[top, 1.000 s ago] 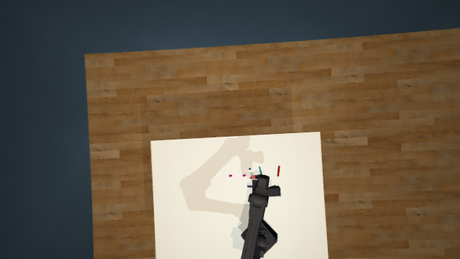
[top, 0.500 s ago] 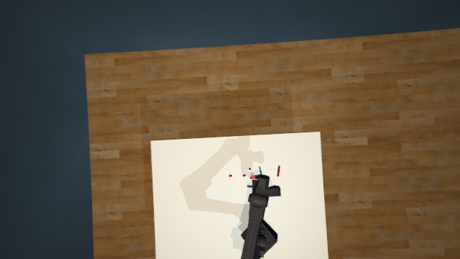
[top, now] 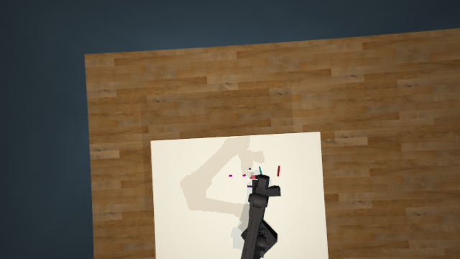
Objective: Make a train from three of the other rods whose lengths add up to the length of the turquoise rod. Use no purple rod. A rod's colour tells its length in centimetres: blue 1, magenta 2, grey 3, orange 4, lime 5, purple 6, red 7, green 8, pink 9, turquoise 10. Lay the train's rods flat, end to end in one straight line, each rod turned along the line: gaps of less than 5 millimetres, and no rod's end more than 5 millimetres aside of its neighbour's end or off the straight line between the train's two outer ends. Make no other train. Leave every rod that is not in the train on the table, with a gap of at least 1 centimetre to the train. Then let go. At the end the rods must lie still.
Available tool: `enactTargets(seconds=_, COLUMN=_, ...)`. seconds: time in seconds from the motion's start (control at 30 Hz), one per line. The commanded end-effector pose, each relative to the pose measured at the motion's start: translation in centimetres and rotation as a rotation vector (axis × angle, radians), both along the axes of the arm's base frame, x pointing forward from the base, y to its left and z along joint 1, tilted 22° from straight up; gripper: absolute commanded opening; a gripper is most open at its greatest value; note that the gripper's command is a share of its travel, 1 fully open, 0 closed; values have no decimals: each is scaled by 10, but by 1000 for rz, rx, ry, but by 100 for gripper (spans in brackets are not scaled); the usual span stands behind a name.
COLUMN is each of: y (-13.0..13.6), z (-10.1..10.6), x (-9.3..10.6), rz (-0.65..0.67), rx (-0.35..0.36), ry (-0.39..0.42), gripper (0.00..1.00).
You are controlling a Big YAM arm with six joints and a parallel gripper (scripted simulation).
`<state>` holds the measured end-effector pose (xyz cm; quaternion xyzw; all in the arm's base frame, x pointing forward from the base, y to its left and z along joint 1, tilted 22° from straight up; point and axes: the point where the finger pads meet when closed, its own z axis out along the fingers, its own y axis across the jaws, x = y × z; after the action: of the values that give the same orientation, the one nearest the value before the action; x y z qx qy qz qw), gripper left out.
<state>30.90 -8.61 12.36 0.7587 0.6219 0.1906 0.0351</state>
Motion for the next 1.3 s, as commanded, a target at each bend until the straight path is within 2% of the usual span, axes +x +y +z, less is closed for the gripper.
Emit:
enactTargets(seconds=0.0, y=0, z=0, x=1, rz=20, rx=-14, ry=-19, gripper=100)
enactTargets(seconds=0.1, y=2, z=-5, x=2, rz=68, rx=-22, ry=-13, gripper=100)
enactTargets(seconds=0.3, y=3, z=-7, x=6, rz=244, rx=-85, ry=-48, gripper=100)
enactTargets(seconds=0.4, y=2, z=-7, x=6, rz=241, rx=-85, ry=-47, gripper=100)
enactTargets(seconds=0.5, y=2, z=-8, x=9, rz=350, rx=-124, ry=-69, gripper=100)
enactTargets(seconds=0.57, y=2, z=-8, x=9, rz=349, rx=-124, ry=-69, gripper=100)
enactTargets(seconds=0.6, y=1, z=-5, x=13, rz=410, rx=-150, ry=-88, gripper=100)
enactTargets(seconds=0.67, y=-1, z=-5, x=13, rz=404, rx=-150, ry=-88, gripper=100)
enactTargets(seconds=0.7, y=-1, z=0, x=20, rz=474, rx=-182, ry=-112, gripper=100)
enactTargets(seconds=0.8, y=-2, z=-1, x=18, rz=468, rx=-178, ry=-108, gripper=100)
enactTargets(seconds=0.83, y=-3, z=5, x=26, rz=543, rx=-216, ry=-138, gripper=100)
enactTargets(seconds=0.97, y=-4, z=5, x=26, rz=539, rx=-216, ry=-138, gripper=100)
enactTargets(seconds=1.0, y=-5, z=10, x=33, rz=615, rx=-252, ry=-162, gripper=100)
enactTargets(seconds=1.2, y=-7, z=10, x=32, rz=607, rx=-251, ry=-160, gripper=100)
enactTargets(seconds=1.23, y=-5, z=9, x=35, rz=691, rx=-281, ry=-177, gripper=100)
enactTargets(seconds=1.27, y=-5, z=9, x=35, rz=691, rx=-281, ry=-177, gripper=100)
